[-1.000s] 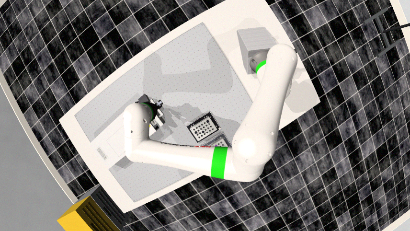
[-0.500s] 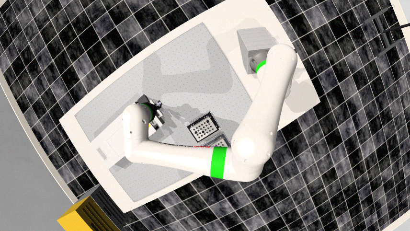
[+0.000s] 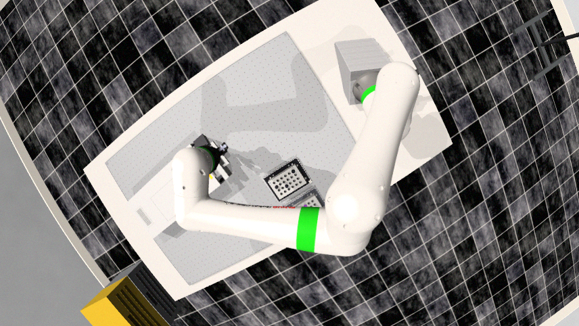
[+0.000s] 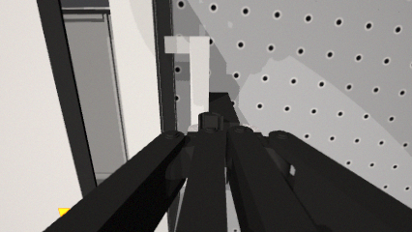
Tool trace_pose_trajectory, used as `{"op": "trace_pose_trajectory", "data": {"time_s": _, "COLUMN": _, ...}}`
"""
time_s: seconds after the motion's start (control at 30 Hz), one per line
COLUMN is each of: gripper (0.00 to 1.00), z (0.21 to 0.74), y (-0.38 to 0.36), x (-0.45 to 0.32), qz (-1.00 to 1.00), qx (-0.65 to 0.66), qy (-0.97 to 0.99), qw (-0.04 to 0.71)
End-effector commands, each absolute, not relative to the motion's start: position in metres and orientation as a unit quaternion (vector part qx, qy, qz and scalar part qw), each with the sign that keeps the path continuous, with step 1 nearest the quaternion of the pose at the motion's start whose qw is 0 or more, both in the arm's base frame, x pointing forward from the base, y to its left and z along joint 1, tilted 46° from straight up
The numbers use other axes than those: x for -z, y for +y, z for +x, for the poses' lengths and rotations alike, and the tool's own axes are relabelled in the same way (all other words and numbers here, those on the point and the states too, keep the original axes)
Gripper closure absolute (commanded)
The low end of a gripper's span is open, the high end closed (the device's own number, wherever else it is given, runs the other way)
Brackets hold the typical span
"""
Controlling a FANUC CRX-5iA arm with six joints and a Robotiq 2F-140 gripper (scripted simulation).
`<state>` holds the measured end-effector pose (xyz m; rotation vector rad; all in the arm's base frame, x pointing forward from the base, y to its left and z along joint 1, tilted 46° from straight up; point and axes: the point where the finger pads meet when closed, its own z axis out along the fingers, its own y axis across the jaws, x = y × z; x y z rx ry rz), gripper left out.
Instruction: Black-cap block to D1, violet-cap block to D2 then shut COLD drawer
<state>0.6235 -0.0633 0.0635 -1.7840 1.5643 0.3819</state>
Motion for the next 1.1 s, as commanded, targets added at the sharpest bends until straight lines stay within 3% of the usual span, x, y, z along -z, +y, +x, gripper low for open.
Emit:
{"op": "trace_pose_trajectory", "data": {"time_s": 0.0, "gripper": 0.90, "z": 0.6245, "y": -0.0644, "x": -0.0645, "qz": -0.692, "qx": -0.147, "qy": 0.607, "qw": 0.361}}
{"op": "trace_pose_trajectory", "data": {"time_s": 1.07, "gripper": 0.90, "z": 0.6334, "y": -0.0644, "x": -0.0675, "qz": -0.692, "qx": -0.147, "qy": 0.607, "qw": 0.361}}
